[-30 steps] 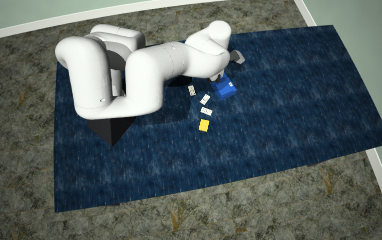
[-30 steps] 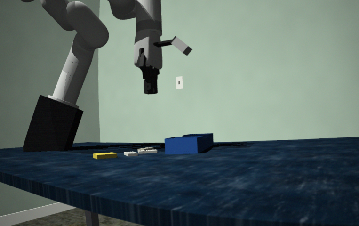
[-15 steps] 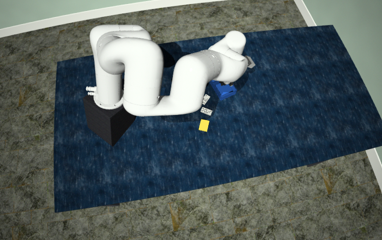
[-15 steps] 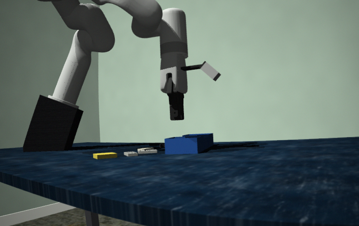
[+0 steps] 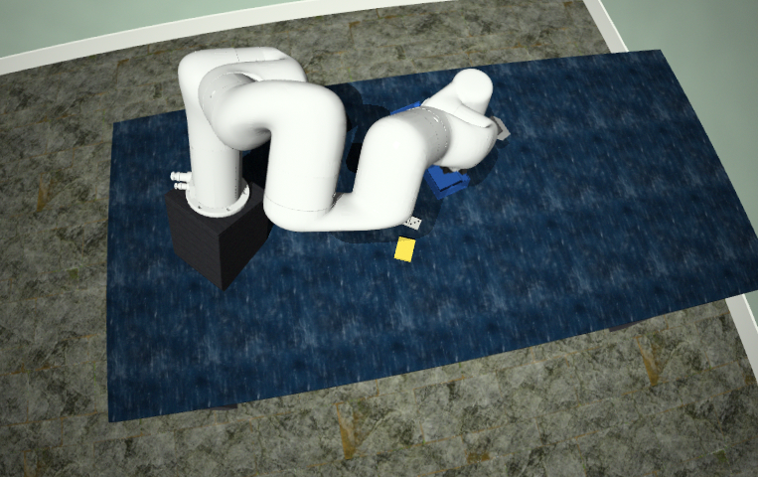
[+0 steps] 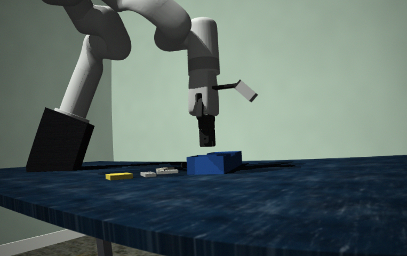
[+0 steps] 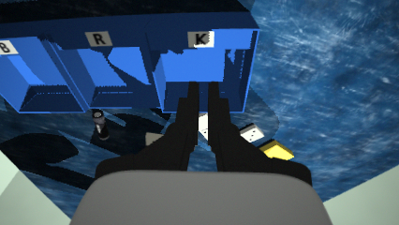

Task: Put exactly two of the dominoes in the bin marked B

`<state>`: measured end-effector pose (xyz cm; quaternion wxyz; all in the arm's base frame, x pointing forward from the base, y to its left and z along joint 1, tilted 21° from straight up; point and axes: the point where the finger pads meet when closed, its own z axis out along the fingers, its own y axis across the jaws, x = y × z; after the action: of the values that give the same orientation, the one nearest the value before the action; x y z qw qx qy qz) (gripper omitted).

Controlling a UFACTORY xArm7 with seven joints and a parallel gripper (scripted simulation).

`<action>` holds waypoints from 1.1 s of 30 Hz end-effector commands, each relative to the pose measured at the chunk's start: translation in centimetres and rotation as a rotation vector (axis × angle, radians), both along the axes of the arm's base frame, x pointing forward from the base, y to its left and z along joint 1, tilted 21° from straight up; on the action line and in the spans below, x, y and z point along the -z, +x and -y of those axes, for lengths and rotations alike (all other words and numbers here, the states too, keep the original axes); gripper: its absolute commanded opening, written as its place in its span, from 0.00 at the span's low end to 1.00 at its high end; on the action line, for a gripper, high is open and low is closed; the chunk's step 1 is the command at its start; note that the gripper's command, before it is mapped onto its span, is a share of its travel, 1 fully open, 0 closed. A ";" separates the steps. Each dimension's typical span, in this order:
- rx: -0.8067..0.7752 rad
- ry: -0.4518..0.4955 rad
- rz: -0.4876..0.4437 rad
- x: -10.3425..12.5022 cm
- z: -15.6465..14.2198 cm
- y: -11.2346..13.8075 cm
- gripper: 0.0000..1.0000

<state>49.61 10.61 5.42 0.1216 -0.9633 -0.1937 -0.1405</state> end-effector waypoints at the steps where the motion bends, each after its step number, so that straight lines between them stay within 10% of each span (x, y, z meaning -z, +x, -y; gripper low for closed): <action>1: 0.000 0.000 0.003 0.8 -0.3 0.4 0.07; 33: 0.000 0.000 0.003 3.9 -1.3 1.1 0.07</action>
<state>50.62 11.91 1.32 0.1217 -0.9633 -0.1938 -0.1406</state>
